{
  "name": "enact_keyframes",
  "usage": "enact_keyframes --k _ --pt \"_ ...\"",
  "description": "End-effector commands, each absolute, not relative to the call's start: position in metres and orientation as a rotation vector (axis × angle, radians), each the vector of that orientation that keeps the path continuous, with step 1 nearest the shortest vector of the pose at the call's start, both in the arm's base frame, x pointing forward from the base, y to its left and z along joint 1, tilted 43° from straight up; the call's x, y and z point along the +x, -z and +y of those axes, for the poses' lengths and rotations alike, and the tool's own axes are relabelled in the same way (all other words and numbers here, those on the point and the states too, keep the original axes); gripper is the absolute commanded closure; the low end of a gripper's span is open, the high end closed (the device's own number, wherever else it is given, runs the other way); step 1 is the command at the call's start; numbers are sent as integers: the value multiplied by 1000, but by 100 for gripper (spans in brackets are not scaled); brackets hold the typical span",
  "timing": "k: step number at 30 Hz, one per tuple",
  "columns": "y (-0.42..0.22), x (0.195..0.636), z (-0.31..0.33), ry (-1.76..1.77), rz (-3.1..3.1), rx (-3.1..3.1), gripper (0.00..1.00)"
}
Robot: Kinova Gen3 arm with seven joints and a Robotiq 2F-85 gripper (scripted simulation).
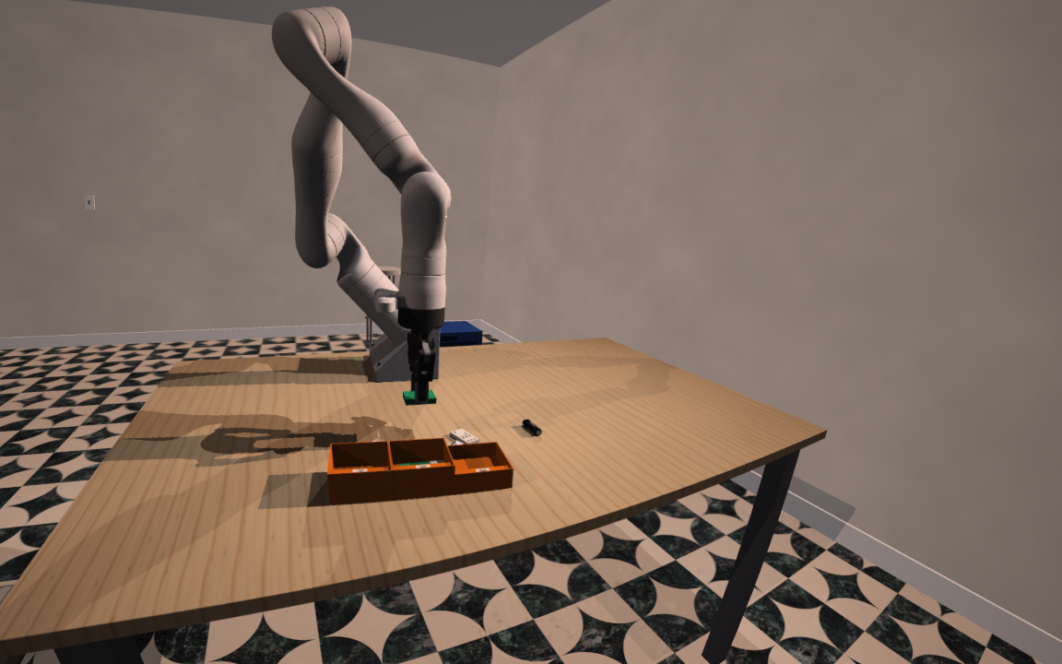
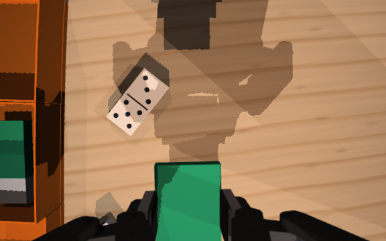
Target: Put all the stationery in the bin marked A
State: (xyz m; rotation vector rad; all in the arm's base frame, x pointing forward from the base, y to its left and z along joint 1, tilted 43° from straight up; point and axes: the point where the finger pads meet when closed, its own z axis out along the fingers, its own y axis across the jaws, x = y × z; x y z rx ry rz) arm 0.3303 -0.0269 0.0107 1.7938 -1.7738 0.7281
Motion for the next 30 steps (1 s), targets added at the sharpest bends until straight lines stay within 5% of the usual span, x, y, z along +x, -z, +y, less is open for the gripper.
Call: enact_keyframes --k 1,30 --pt "-14 348 -27 -726 -1783 1791 65" --pt "-28 470 -38 -1032 -2592 898 65"
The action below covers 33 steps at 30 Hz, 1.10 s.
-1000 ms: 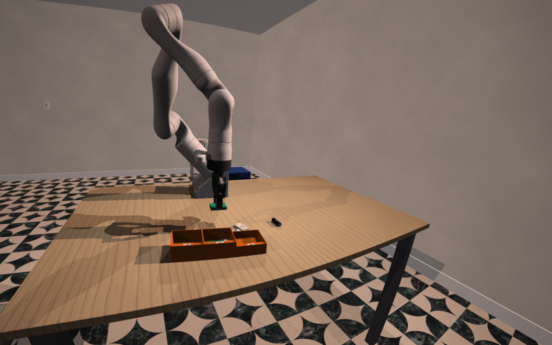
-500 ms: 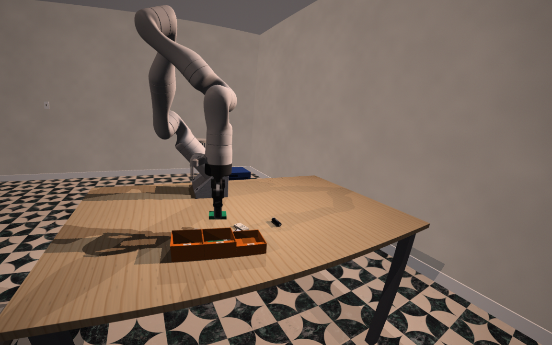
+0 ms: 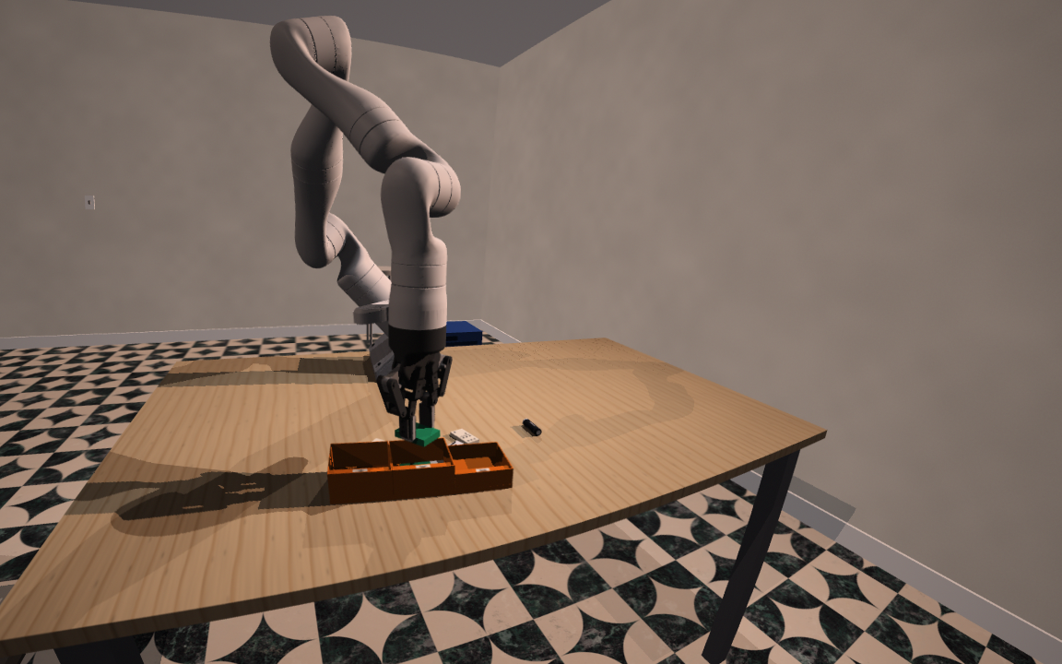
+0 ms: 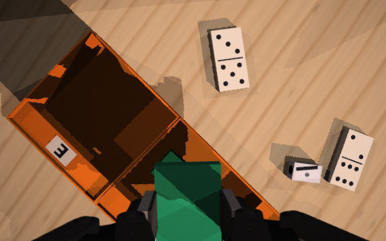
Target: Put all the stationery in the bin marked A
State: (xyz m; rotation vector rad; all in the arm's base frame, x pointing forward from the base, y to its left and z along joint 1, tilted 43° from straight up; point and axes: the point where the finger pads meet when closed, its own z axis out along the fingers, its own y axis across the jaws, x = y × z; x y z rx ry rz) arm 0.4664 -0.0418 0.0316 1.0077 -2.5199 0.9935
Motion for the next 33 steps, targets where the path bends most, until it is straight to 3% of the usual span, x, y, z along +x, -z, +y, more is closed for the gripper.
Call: enact_keyframes --k 1,16,33 --pt "-28 469 -38 -1045 -2627 838 65" --pt "-28 467 -40 -1165 -2958 -49 65" --pt "-29 467 -40 -1168 -2957 -48 65"
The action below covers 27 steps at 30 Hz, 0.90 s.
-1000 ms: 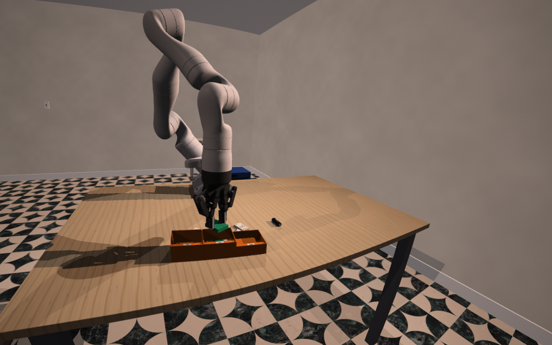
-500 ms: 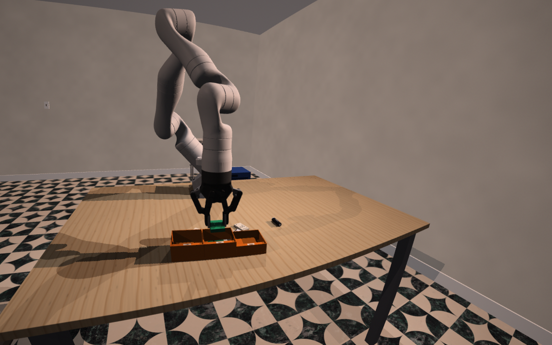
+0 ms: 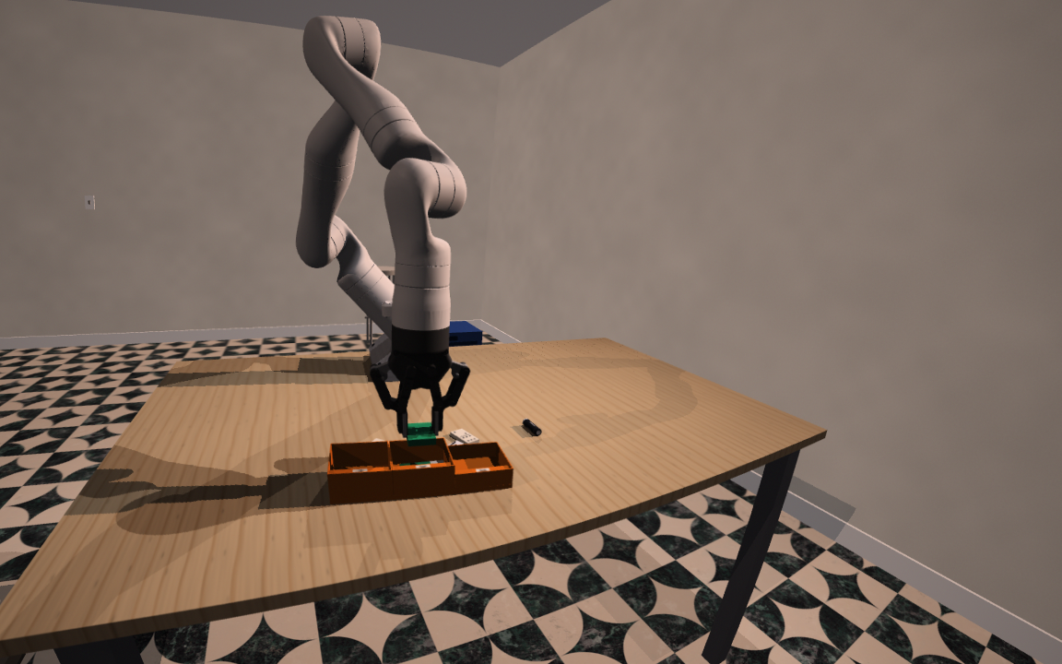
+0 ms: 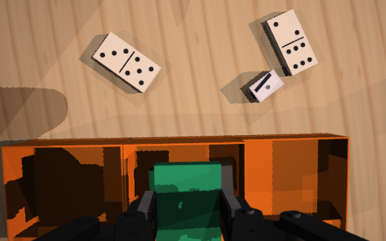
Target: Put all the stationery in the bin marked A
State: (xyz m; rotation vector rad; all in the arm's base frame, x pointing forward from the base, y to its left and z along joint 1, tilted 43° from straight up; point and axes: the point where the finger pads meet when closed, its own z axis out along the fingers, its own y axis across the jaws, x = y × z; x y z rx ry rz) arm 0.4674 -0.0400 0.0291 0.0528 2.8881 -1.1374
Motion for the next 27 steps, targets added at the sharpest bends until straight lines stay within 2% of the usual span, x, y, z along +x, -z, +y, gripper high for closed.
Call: enact_keyframes --k 1,27 --pt "-29 467 -40 1140 2886 47 65" --pt "-1 468 -69 1144 2884 46 65"
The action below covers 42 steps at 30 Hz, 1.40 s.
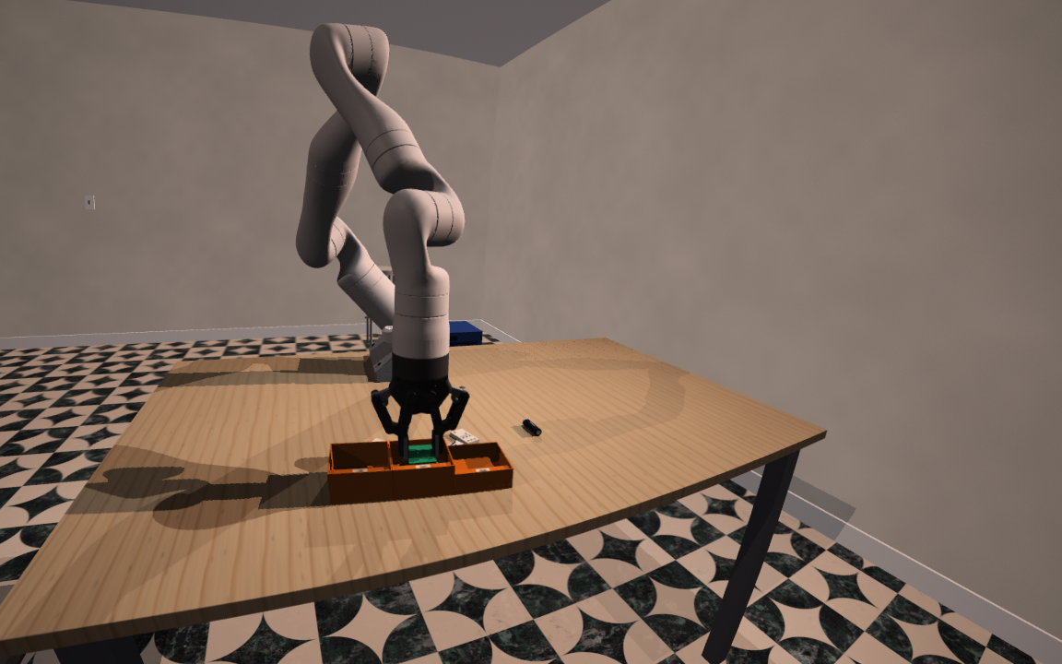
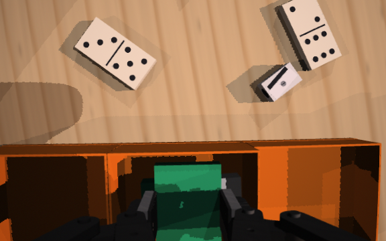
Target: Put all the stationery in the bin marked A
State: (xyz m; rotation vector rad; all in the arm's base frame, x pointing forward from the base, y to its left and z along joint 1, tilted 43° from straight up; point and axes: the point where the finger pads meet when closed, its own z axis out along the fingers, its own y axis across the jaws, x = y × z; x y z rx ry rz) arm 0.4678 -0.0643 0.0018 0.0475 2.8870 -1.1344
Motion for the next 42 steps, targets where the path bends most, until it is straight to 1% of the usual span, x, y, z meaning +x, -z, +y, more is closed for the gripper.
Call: enact_keyframes --k 1,14,15,35,42 --pt "-1 467 -69 1146 2885 45 65" --pt "-2 468 -67 1140 2886 47 65" --pt "-2 468 -67 1140 2886 47 54" --pt "-5 467 -68 1149 2887 42 54" --pt "-12 468 -59 1142 2887 39 54"
